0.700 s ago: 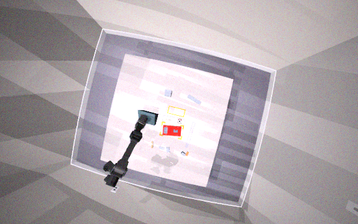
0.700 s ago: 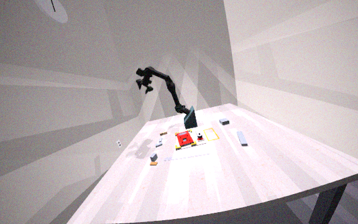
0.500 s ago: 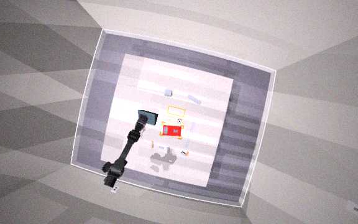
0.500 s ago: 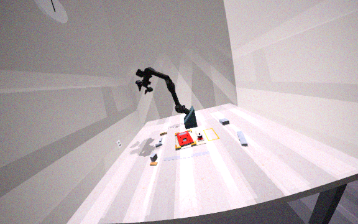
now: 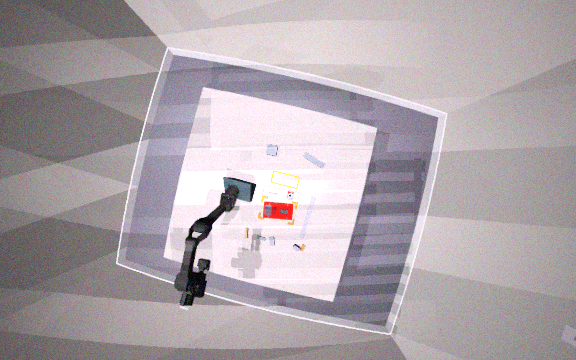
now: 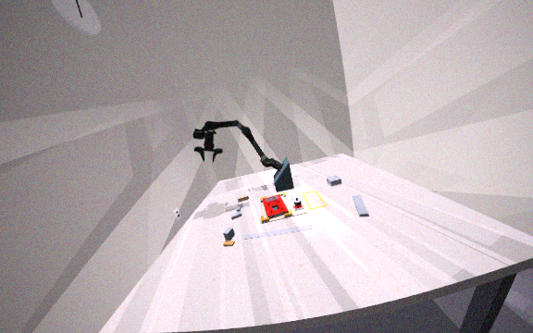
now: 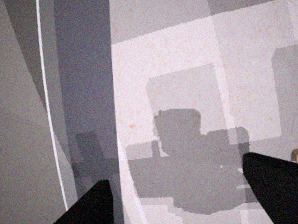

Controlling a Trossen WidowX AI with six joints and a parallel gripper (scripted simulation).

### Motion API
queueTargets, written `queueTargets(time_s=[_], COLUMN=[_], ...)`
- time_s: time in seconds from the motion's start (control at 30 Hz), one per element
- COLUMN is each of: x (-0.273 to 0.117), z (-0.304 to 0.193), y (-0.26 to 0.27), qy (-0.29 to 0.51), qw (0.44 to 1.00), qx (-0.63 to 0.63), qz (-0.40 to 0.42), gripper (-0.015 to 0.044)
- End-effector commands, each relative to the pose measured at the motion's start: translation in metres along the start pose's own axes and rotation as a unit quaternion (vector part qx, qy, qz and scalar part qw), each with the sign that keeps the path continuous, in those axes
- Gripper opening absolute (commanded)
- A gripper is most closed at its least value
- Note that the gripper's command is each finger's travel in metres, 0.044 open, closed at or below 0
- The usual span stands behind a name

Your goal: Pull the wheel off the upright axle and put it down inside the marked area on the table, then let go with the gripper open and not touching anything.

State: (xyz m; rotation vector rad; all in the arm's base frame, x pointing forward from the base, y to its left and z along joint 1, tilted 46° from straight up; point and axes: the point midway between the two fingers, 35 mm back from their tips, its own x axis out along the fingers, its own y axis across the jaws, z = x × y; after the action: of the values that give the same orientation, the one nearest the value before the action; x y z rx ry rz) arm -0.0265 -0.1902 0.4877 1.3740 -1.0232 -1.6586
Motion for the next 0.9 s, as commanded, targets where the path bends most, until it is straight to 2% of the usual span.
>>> queueTargets(time_s=[0.0,0.27,0.5,0.67,0.87], x=[0.040,0.088,0.112,0.130,0.134], z=[-0.027,-0.081,-0.145,-0.207,-0.282], y=[-0.006,-0.022,-0.041,-0.073,-0.123], qy=[0.039,0.098,0.159,0.205,0.255], qw=[0.997,0.977,0.938,0.893,0.823], qx=[-0.059,-0.160,-0.282,-0.375,-0.483], qz=[-0.044,-0.098,-0.121,-0.142,-0.153], gripper=[0.0300,0.0300,0.0300,0.0300,0.0300])
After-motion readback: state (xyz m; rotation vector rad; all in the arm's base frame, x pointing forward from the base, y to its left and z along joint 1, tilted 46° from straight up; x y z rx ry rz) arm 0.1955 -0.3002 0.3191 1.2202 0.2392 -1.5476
